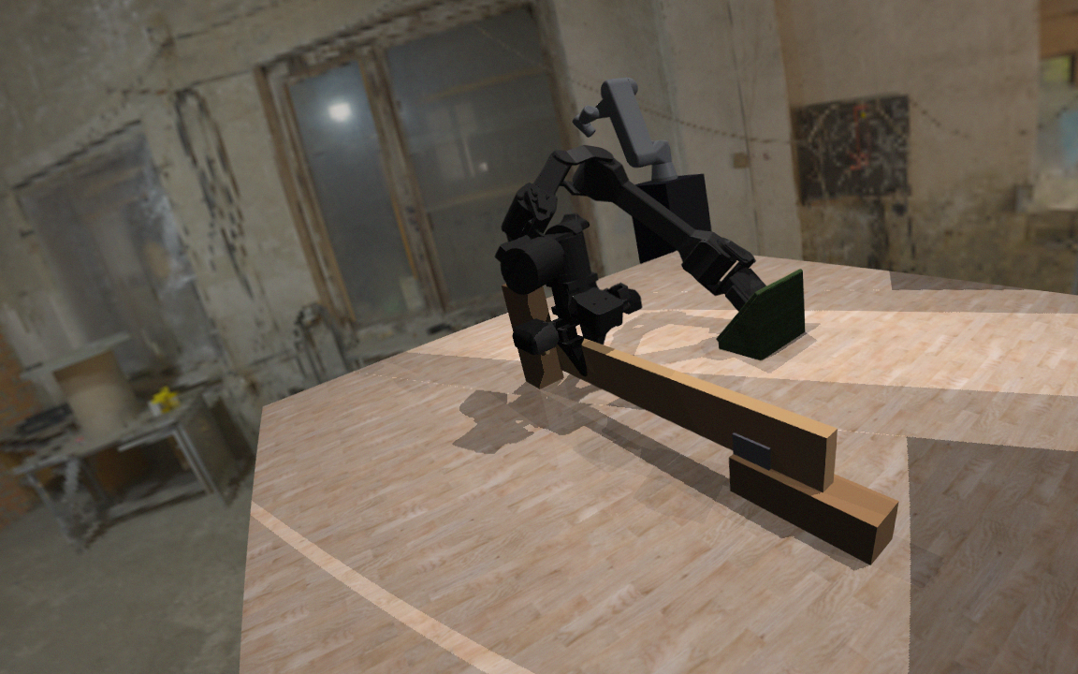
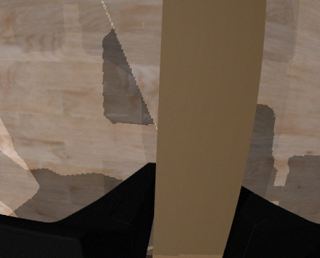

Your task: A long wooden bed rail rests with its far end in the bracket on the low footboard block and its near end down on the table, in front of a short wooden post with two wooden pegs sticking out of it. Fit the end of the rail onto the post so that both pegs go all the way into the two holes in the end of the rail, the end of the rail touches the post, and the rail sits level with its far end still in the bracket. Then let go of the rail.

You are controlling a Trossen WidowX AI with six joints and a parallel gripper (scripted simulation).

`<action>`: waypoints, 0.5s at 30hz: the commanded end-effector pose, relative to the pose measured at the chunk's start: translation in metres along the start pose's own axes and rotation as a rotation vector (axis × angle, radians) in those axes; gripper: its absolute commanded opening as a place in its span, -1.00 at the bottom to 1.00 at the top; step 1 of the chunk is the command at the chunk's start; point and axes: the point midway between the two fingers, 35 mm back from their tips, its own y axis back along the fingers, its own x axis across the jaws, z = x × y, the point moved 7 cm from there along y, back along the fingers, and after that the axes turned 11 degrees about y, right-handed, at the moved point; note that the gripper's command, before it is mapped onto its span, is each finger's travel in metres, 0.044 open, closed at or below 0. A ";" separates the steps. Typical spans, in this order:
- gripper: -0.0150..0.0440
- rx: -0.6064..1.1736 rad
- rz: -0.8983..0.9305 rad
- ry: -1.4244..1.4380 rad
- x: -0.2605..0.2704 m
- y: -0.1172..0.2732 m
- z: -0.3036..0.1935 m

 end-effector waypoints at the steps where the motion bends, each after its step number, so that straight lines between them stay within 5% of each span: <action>1: -0.49 -0.005 -0.002 0.001 0.000 -0.001 0.001; 15: -0.49 -0.005 -0.002 0.001 0.001 0.002 0.001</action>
